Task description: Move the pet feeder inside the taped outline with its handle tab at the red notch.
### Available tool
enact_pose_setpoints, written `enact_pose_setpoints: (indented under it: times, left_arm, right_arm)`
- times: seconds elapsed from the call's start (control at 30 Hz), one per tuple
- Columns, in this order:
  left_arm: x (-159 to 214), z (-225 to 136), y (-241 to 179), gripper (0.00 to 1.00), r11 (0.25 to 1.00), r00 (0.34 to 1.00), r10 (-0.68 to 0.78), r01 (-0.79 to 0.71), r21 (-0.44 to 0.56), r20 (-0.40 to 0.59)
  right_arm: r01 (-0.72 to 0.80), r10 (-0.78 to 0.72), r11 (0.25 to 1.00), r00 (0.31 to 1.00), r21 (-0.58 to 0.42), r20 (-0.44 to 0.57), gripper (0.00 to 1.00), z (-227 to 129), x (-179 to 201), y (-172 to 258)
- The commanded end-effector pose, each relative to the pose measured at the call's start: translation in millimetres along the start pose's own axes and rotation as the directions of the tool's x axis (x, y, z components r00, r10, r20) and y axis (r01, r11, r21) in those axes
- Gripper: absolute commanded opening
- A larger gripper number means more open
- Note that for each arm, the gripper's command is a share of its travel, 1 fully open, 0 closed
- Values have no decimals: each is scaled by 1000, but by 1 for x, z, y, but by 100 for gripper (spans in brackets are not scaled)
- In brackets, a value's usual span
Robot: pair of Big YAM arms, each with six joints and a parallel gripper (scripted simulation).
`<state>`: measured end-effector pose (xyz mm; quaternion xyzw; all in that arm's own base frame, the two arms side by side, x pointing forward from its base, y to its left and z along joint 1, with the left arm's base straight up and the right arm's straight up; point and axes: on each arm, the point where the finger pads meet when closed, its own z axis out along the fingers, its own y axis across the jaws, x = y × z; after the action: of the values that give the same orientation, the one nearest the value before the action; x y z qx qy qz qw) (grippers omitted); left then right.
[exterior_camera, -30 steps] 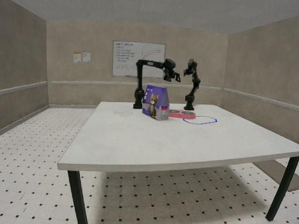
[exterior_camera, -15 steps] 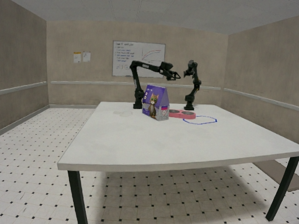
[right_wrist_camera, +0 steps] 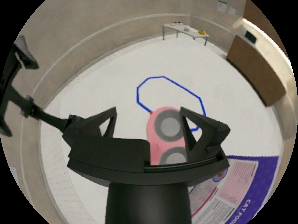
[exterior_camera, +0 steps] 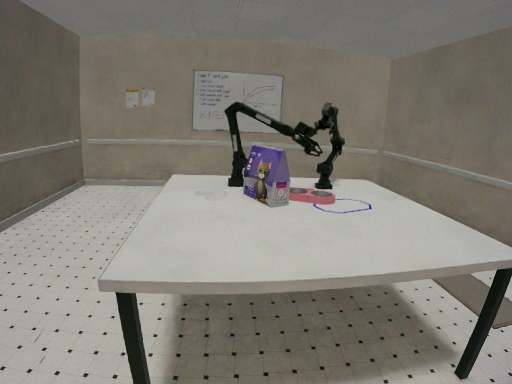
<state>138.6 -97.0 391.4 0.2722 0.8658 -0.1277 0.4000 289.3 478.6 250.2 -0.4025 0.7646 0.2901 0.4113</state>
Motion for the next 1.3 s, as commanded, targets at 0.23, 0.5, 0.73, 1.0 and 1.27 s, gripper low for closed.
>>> enact_pose_setpoints:
  times: [0.23,0.5,0.73,1.0,1.27]
  left_arm:
    - [-8,-7,-1,100,1000,1000,6,-6,1,23]
    - [-8,-7,-1,100,1000,1000,6,-6,1,23]
    - [-8,-7,-1,100,1000,1000,6,-6,1,23]
    - [-8,-7,-1,100,1000,1000,6,-6,1,23]
    - [-8,-7,-1,100,1000,1000,6,-6,1,23]
  right_arm:
    - [94,-75,995,919,31,-388,100,47,162,-10]
    - [99,-69,994,919,56,-388,100,50,156,-14]
    - [110,-83,993,920,50,-383,89,53,145,-12]
    - [127,-66,990,787,57,-613,37,61,170,-29]
    - [148,-70,989,605,25,-793,37,61,180,-25]
